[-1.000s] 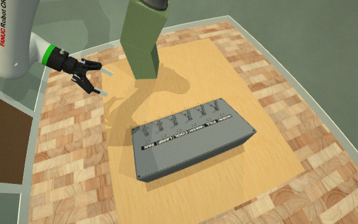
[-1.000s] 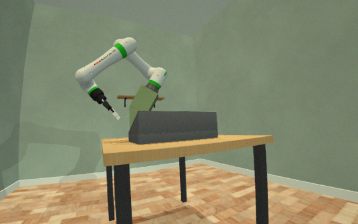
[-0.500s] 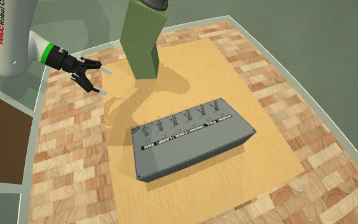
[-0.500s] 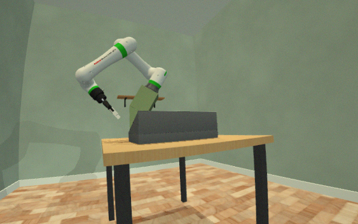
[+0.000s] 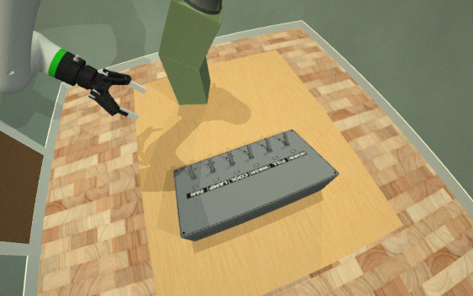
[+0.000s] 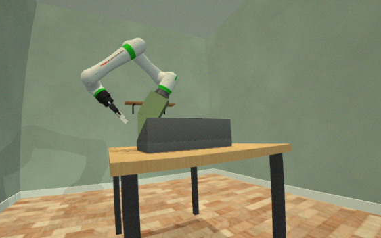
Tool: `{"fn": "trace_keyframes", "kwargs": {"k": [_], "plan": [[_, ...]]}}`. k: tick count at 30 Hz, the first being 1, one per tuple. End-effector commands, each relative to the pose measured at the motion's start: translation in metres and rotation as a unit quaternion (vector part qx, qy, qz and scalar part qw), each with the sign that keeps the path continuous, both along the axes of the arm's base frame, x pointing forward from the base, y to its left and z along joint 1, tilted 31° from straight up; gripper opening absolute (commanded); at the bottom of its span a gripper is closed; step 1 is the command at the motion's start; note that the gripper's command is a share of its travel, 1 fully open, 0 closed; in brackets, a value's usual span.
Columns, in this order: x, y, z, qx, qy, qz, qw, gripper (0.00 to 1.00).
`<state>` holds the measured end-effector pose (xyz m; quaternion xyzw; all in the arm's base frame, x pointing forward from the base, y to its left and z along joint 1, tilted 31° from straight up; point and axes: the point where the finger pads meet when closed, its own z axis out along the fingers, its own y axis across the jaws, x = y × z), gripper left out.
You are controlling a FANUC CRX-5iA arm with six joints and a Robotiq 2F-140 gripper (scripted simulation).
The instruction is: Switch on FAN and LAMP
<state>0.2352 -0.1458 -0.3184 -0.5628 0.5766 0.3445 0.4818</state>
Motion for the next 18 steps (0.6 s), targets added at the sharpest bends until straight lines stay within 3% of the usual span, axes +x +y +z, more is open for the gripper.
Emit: {"fn": "trace_keyframes", "kwargs": {"k": [1, 18], "plan": [[-0.003, -0.004, 0.005, 0.0, 0.0, 0.0, 1.0, 1.0], [-0.011, -0.012, 0.017, 0.0, 0.0, 0.0, 1.0, 1.0]]}}
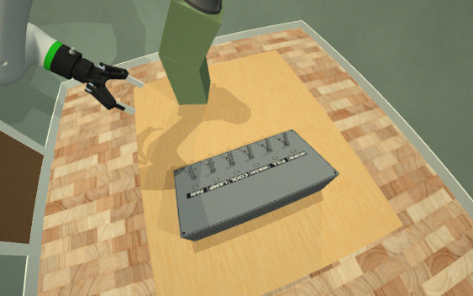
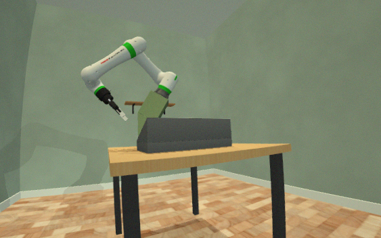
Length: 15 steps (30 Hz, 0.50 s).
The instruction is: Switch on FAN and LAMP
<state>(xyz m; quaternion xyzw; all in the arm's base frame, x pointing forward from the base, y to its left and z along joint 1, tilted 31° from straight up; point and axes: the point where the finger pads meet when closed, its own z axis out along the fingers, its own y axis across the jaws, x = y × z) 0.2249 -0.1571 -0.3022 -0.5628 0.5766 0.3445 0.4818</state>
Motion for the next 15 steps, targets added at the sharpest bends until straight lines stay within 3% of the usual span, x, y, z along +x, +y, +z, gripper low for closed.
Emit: {"fn": "trace_keyframes", "kwargs": {"k": [1, 7, 9, 12, 14, 15], "plan": [[0.0, 0.0, 0.0, 0.0, 0.0, 0.0, 1.0, 1.0], [0.005, 0.001, 0.002, -0.004, 0.009, -0.005, 1.0, 1.0], [0.022, 0.004, 0.005, -0.016, 0.035, -0.022, 0.999, 1.0], [0.07, 0.016, 0.018, -0.045, 0.111, -0.078, 0.99, 1.0], [0.07, 0.016, 0.018, -0.045, 0.111, -0.078, 0.99, 1.0], [0.09, 0.023, 0.025, -0.056, 0.144, -0.106, 0.982, 1.0]]}}
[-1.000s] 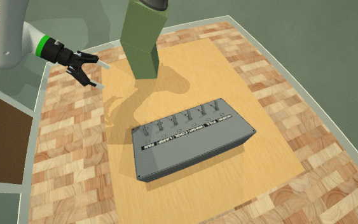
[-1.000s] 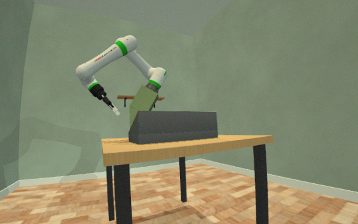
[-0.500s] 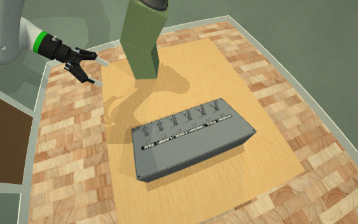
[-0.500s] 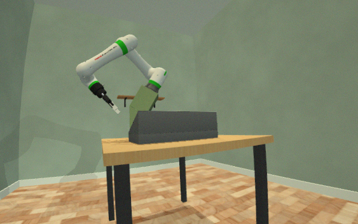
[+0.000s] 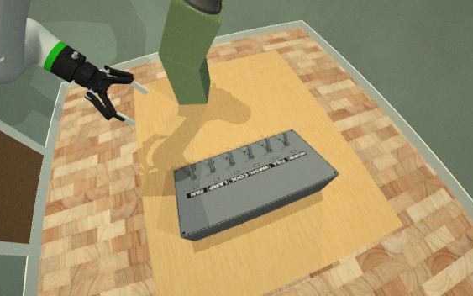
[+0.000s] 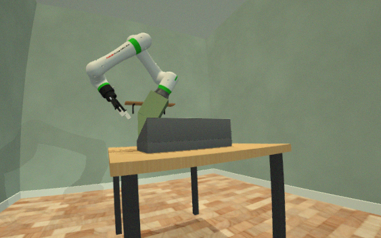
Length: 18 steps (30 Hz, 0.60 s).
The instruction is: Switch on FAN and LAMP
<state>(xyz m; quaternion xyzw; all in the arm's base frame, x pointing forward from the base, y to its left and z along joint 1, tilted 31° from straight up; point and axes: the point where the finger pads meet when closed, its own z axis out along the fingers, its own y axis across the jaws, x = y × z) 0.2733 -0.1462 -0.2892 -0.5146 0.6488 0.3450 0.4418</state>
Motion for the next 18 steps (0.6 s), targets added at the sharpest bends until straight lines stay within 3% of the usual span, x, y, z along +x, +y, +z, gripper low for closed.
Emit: {"fn": "trace_keyframes", "kwargs": {"k": [1, 2, 6, 9, 11, 12, 14, 15, 17, 18], "plan": [[0.042, 0.012, 0.012, -0.032, 0.071, -0.051, 0.996, 1.0], [0.063, 0.02, 0.019, -0.043, 0.106, -0.084, 0.99, 1.0], [0.063, 0.02, 0.019, -0.043, 0.106, -0.084, 0.99, 1.0], [0.102, 0.038, 0.037, -0.058, 0.177, -0.16, 0.97, 1.0], [0.102, 0.038, 0.037, -0.058, 0.177, -0.16, 0.97, 1.0], [0.12, 0.048, 0.046, -0.061, 0.21, -0.2, 0.955, 1.0], [0.12, 0.048, 0.046, -0.061, 0.21, -0.2, 0.955, 1.0], [0.134, 0.059, 0.056, -0.062, 0.241, -0.241, 0.938, 1.0], [0.134, 0.059, 0.056, -0.062, 0.241, -0.241, 0.938, 1.0], [0.146, 0.069, 0.065, -0.06, 0.269, -0.279, 0.92, 1.0]]}}
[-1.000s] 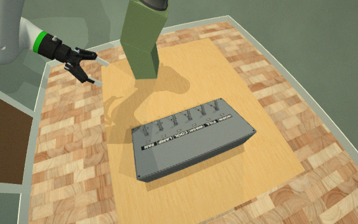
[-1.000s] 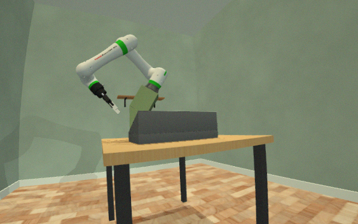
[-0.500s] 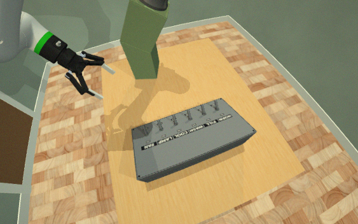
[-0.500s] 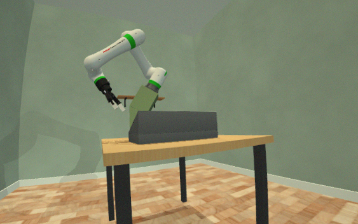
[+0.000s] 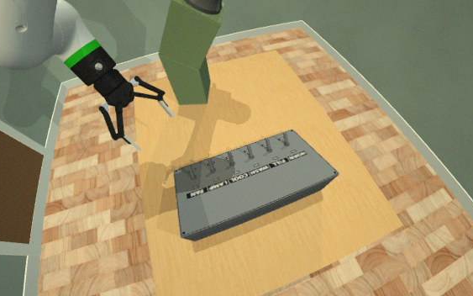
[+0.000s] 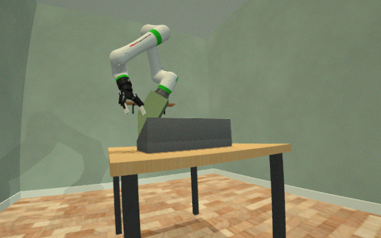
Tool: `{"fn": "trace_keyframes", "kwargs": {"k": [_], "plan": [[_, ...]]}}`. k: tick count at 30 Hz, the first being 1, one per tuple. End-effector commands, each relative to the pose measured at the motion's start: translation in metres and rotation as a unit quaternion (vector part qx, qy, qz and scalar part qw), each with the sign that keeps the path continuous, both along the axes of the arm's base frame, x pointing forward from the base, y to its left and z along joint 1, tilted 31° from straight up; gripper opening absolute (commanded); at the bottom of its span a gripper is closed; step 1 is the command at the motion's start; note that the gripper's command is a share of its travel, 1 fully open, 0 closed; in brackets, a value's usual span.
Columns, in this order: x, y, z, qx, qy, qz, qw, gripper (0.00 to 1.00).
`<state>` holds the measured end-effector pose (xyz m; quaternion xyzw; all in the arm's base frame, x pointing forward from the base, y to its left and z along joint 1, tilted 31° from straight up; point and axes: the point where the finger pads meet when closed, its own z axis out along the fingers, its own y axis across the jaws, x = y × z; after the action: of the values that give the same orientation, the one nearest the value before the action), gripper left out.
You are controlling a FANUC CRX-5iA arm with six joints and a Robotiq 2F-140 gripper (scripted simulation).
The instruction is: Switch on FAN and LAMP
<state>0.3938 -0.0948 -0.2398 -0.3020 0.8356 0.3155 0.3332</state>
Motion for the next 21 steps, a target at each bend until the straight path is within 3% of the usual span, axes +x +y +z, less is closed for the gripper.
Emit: {"fn": "trace_keyframes", "kwargs": {"k": [1, 8, 14, 21], "plan": [[0.026, 0.017, 0.016, -0.018, 0.062, -0.073, 0.995, 1.0], [0.042, 0.034, 0.031, -0.016, 0.108, -0.149, 0.983, 1.0], [0.052, 0.053, 0.049, -0.008, 0.153, -0.235, 0.96, 1.0], [0.053, 0.055, 0.051, -0.006, 0.158, -0.245, 0.957, 1.0]]}}
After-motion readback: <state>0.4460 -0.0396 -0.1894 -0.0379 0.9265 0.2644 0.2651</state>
